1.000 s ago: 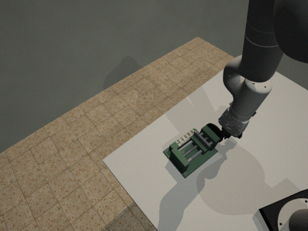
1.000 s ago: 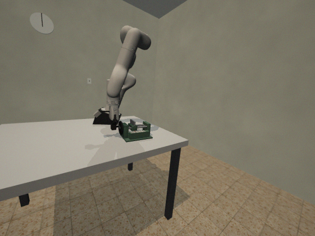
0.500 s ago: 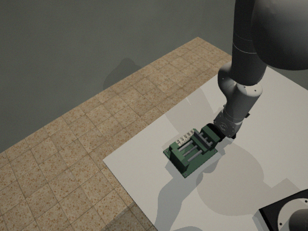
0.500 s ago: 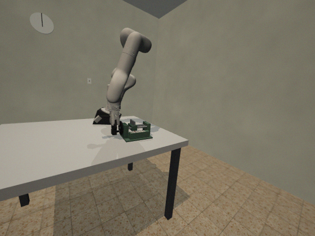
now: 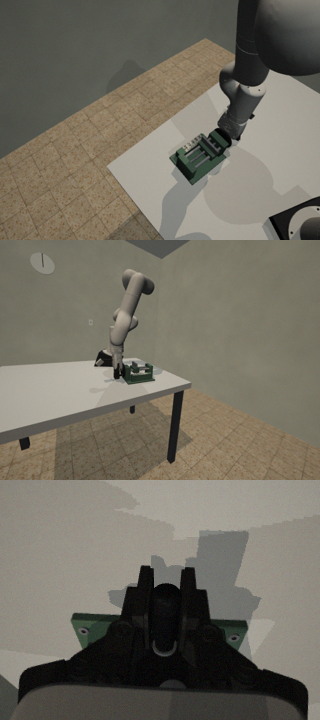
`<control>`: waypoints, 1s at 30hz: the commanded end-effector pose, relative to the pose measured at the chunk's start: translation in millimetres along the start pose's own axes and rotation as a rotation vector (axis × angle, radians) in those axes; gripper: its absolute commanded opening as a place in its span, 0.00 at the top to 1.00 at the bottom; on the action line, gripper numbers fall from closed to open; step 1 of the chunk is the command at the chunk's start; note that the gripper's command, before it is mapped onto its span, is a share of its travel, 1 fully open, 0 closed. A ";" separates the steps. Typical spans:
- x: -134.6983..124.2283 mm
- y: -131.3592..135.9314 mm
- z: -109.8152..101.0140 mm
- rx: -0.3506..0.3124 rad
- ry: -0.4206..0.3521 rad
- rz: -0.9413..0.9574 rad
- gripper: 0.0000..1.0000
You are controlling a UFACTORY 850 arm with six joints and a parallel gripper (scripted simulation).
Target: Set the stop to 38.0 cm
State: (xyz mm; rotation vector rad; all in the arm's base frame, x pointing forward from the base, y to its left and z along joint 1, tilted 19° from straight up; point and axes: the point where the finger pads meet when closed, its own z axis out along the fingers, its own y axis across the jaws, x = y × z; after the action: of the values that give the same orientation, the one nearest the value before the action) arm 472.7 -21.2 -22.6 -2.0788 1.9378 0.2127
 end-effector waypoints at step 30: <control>0.2 -26.7 -23.7 0.001 0.000 0.000 0.94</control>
State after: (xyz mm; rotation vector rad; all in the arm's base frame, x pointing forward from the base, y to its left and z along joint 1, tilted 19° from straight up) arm 495.8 -26.0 -1.4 -2.0777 1.9364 0.2109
